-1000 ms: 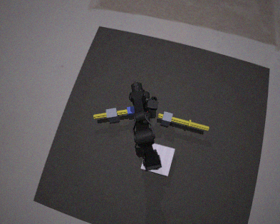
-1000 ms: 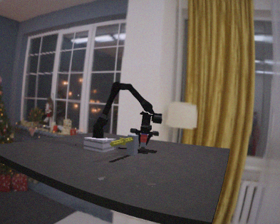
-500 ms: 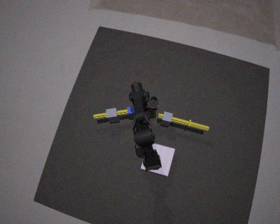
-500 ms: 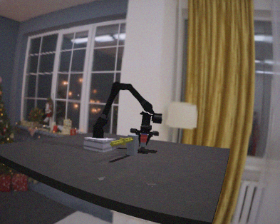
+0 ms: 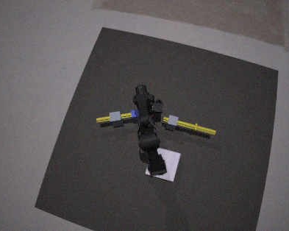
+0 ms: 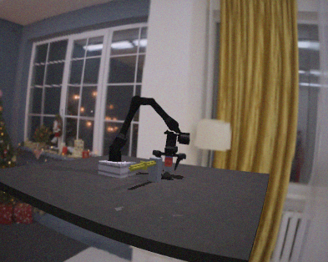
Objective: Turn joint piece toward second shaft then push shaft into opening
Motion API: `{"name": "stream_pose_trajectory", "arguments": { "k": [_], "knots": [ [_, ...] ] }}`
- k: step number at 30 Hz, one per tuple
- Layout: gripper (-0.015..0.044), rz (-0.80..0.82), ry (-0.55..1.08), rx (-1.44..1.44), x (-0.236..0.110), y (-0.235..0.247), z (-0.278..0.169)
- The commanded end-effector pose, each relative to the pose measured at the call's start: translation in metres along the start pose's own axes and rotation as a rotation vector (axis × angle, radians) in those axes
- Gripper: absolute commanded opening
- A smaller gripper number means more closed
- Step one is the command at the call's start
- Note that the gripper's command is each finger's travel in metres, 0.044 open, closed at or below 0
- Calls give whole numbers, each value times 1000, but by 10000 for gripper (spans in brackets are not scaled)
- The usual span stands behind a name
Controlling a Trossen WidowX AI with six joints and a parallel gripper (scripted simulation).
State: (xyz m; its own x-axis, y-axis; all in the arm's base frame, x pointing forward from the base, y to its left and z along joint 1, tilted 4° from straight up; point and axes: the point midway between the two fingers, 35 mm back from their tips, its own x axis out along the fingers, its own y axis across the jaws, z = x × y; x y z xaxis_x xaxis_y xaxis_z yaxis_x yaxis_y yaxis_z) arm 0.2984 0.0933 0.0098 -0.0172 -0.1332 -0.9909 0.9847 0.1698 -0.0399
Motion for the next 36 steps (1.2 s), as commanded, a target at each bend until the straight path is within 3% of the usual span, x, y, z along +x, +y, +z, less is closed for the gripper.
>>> {"name": "stream_pose_trajectory", "arguments": {
  "k": [1,13,27,36],
  "knots": [
    [440,-1,0,-1,0,0,0],
    [440,-1,6,-1,0,0,0],
    [440,35,439,-20,-26,-1,11],
    [440,37,459,-23,-27,-1,11]
  ]
}}
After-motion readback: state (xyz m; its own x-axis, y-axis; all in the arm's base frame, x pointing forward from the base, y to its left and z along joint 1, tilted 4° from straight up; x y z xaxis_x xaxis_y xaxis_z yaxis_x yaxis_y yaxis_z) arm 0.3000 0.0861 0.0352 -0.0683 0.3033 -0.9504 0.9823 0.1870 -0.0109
